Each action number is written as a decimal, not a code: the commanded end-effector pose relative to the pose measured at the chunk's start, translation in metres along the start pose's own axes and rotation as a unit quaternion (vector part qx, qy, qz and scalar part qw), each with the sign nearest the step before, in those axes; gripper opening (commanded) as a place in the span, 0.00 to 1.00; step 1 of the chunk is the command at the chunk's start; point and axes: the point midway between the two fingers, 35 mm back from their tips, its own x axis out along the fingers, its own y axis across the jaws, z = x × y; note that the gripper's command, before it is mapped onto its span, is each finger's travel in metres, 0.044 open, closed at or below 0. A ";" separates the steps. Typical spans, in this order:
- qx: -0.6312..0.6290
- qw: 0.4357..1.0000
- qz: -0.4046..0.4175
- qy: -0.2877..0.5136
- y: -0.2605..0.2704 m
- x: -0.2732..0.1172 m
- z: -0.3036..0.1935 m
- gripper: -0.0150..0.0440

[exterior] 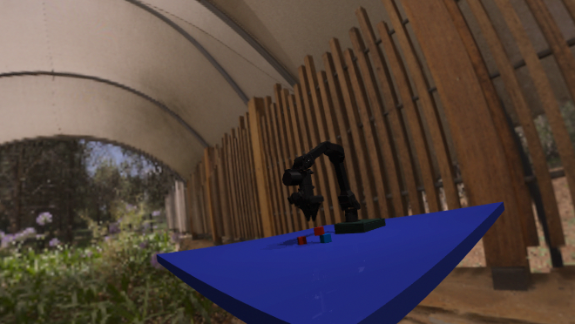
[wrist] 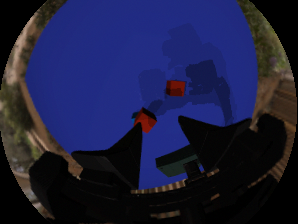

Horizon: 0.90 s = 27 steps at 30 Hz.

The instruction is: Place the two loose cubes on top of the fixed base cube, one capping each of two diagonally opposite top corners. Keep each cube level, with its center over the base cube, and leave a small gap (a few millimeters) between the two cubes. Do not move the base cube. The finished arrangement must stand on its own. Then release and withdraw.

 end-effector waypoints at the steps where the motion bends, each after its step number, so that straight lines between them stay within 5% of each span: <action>1: -0.094 0.996 -0.001 -0.002 -0.007 -0.005 0.006 0.70; 13: -0.373 0.928 -0.002 -0.002 -0.029 -0.017 0.020 0.70; 27: -0.645 0.764 -0.003 -0.001 -0.056 -0.029 0.033 0.70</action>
